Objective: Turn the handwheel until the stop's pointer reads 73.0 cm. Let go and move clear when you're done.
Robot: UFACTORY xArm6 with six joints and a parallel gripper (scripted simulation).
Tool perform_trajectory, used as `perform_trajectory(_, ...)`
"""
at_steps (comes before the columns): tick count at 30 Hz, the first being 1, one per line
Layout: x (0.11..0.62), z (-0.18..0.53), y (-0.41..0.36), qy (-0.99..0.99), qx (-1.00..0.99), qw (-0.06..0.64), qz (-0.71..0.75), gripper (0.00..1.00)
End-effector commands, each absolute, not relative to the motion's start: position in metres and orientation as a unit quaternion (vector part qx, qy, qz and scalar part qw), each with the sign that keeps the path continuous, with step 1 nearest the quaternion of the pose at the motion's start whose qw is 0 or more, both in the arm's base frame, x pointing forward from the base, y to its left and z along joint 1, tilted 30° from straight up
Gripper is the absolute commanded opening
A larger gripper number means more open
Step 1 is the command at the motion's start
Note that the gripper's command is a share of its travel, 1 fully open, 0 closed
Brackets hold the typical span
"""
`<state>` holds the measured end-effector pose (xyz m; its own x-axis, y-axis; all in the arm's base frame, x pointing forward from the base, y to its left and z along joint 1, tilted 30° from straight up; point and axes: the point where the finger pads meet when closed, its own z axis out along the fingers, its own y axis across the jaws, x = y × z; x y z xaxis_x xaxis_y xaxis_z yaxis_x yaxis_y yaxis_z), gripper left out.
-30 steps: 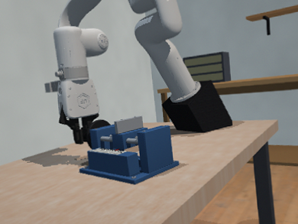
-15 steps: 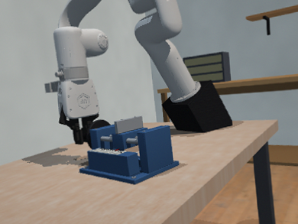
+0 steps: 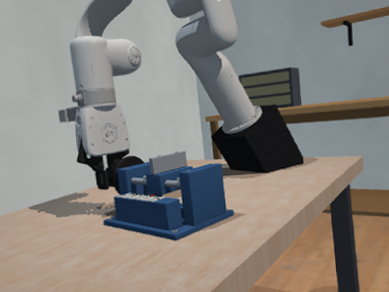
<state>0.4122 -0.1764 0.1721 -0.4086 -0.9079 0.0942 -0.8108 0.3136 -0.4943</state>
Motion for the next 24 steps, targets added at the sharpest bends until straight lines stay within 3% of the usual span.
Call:
perform_trajectory(1,0.413,0.171,-0.177,0.804,-0.534,0.101,-0.24,0.06)
perform_trajectory(24,0.415,0.159,-0.179,0.804,-0.534,0.101,-0.24,0.06)
